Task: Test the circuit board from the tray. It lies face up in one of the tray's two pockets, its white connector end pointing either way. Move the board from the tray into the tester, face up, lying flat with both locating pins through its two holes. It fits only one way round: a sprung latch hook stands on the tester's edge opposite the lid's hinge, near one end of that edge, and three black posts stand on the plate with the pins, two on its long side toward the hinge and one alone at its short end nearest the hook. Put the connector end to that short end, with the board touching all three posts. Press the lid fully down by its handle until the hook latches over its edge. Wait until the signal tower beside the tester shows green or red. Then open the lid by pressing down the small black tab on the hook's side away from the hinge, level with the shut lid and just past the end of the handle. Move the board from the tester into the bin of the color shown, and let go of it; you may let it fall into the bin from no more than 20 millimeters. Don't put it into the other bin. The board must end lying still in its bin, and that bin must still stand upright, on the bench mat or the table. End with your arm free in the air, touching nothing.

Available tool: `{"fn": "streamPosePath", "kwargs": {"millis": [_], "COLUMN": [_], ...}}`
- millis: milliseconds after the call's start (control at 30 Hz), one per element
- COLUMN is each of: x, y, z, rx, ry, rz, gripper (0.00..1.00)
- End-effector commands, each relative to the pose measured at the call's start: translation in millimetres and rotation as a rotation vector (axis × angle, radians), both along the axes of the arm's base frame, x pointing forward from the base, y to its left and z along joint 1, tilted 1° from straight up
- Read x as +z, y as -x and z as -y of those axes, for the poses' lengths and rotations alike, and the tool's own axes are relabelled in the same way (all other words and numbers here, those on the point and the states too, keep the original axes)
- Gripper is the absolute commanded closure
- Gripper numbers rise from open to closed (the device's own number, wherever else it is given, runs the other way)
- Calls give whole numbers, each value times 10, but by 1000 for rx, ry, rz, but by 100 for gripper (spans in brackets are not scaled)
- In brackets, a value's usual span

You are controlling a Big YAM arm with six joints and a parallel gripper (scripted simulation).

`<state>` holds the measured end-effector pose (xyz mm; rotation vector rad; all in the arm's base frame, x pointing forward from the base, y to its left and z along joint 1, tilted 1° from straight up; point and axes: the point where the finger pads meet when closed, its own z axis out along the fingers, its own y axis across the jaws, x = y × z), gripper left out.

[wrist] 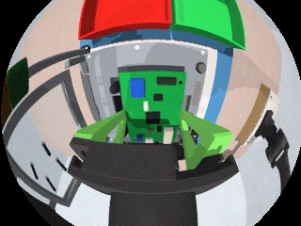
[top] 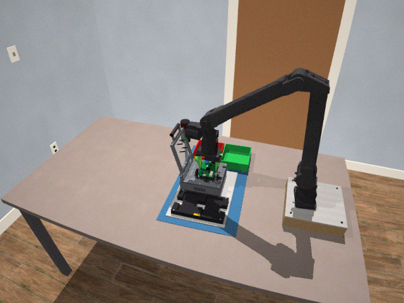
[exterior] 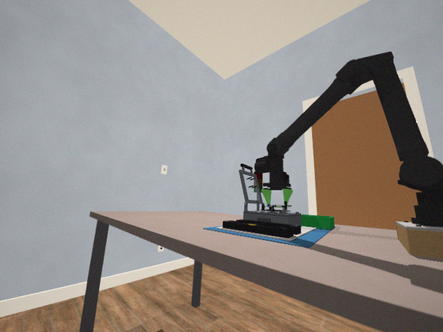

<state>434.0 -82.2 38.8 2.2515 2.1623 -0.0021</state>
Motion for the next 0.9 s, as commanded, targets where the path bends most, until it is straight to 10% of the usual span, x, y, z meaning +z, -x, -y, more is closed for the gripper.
{"fn": "streamPosePath", "kwargs": {"millis": [0,867], "x": [148,53], "y": [-202,-161], "z": [96,89], "rx": [-7,-7], "ry": [6,6], "rz": [39,36], "gripper": [28,28]}}
